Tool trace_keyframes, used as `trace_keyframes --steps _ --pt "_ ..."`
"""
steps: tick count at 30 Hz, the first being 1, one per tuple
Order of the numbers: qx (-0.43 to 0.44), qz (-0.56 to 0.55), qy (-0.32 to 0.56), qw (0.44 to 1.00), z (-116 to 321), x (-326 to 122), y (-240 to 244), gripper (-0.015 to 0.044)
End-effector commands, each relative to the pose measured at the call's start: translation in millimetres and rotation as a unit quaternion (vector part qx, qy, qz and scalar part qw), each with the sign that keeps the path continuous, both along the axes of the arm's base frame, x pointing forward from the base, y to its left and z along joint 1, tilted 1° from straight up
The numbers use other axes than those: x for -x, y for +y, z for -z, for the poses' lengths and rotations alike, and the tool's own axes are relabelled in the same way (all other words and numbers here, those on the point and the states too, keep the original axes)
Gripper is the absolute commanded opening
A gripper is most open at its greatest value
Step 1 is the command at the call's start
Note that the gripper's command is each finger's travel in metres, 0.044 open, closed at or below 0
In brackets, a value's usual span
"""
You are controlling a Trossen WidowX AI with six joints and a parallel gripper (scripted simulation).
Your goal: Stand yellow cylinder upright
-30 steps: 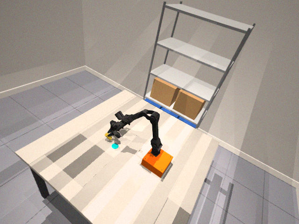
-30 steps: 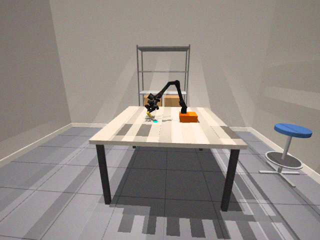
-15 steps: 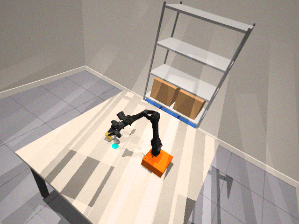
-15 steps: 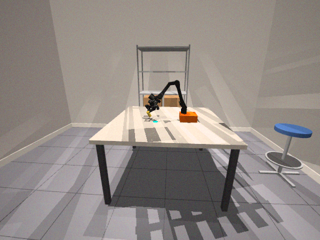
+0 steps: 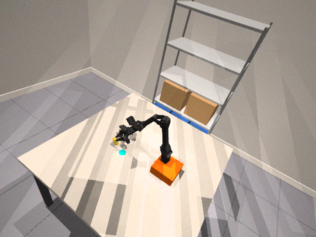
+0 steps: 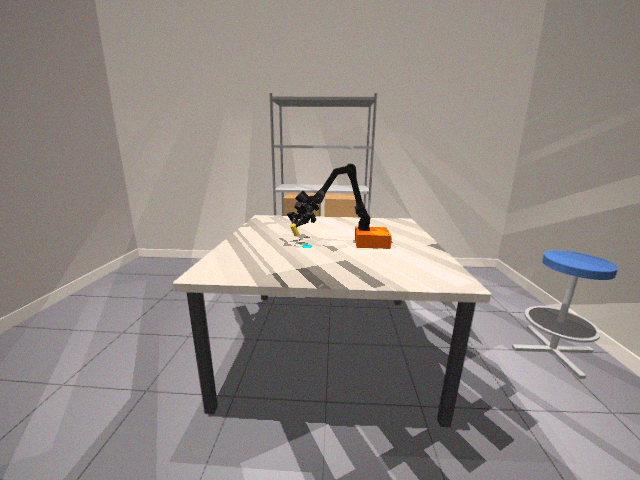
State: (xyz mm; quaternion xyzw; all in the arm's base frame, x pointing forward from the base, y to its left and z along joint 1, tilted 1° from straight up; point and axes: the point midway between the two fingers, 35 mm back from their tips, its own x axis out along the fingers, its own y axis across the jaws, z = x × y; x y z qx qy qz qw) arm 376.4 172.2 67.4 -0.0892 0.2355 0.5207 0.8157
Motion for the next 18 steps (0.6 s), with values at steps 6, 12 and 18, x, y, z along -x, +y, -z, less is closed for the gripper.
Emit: trace_keyframes --steps 6,12,18 --pt "-0.027 -0.006 -0.01 1.0 -1.6 5.8 -3.4 0.0105" --pt "-0.042 -0.011 -0.019 0.999 -3.5 8.7 -5.7 0.0105" --pt "-0.056 -0.016 -0.028 0.998 -5.4 12.0 -8.0 0.0105"
